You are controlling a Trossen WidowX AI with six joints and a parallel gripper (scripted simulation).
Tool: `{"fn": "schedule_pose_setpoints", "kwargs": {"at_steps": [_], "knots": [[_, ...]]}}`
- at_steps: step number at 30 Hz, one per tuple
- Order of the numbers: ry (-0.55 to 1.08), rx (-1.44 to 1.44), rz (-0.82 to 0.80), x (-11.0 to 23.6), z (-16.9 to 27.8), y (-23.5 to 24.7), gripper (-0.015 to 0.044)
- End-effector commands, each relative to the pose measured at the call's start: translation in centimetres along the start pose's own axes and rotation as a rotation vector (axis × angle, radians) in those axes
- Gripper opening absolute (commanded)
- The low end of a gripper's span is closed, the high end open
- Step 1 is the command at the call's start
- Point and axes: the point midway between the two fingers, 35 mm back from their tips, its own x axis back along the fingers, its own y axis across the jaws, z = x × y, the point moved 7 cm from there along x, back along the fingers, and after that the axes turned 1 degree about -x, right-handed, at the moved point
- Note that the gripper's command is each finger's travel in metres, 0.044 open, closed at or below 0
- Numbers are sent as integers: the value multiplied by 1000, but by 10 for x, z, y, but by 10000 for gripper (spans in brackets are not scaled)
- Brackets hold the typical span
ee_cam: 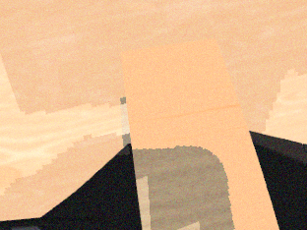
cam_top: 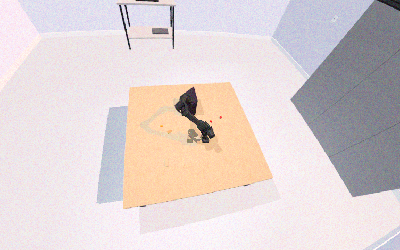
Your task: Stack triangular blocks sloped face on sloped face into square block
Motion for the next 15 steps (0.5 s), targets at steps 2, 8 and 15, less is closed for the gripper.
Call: {"fn": "schedule_pose_setpoints", "kwargs": {"at_steps": [2,8,15], "knots": [[-1,122,-3,-1,0,2,0],[-1,242,-3,-1,0,2,0],[-1,238,-2,-6,0,2,0]]}}
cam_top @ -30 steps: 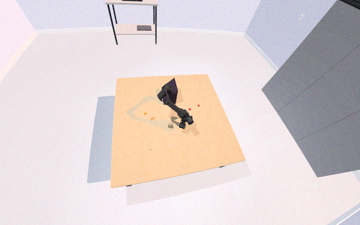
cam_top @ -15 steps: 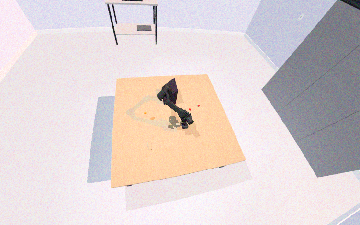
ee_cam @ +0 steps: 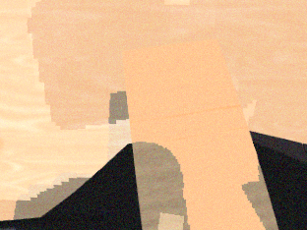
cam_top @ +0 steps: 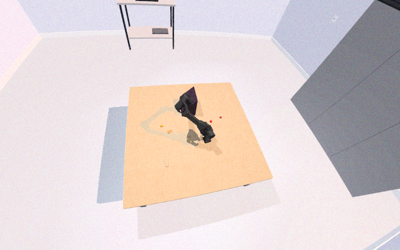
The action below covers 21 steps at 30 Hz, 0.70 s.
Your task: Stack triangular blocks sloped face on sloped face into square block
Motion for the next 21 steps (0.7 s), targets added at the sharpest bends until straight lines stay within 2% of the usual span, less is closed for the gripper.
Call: {"fn": "schedule_pose_setpoints", "kwargs": {"at_steps": [1,13,21], "knots": [[0,5,-5,-6,-1,2,0],[2,-12,-3,-25,0,1,0],[2,-13,-3,-26,0,1,0]]}}
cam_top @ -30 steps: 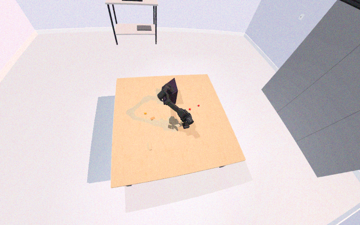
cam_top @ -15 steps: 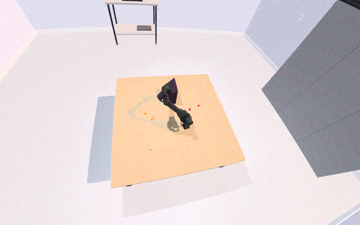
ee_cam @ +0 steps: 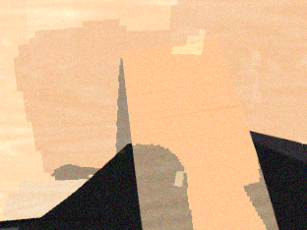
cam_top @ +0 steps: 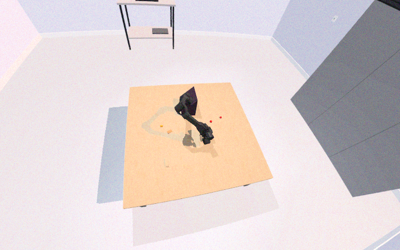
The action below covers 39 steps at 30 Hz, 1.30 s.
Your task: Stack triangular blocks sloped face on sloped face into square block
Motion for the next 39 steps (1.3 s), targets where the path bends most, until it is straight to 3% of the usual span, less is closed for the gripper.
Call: {"fn": "schedule_pose_setpoints", "kwargs": {"at_steps": [1,6,23,30,35,39], "knots": [[6,8,-5,-2,-1,2,0],[6,8,-5,-2,-1,2,0],[0,2,-3,-1,-1,1,440],[0,2,-2,1,-1,1,440],[-3,2,-2,57,-1,0,440],[-2,2,-2,60,-1,0,440]]}}
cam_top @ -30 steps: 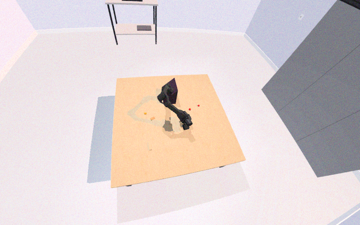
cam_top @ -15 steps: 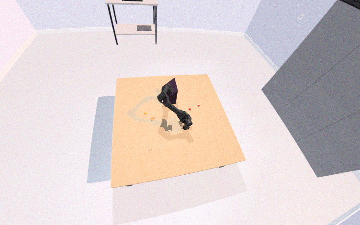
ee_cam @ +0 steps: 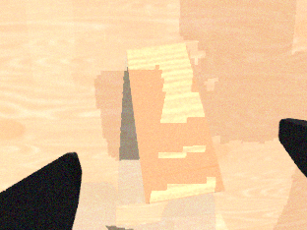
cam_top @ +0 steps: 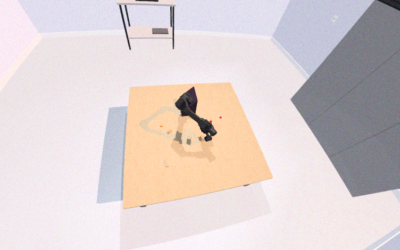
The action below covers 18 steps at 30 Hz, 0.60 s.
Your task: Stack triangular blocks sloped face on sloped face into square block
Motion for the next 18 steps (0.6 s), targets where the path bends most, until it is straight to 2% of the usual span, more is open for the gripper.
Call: {"fn": "schedule_pose_setpoints", "kwargs": {"at_steps": [1,6,8,13,18], "knots": [[-3,-8,-4,2,2,-1,440],[-1,-5,8,4,0,-1,440],[-50,-1,-19,1,9,-3,440],[-440,17,-120,-16,75,-9,440],[-818,-12,-44,-25,148,-3,440]]}}
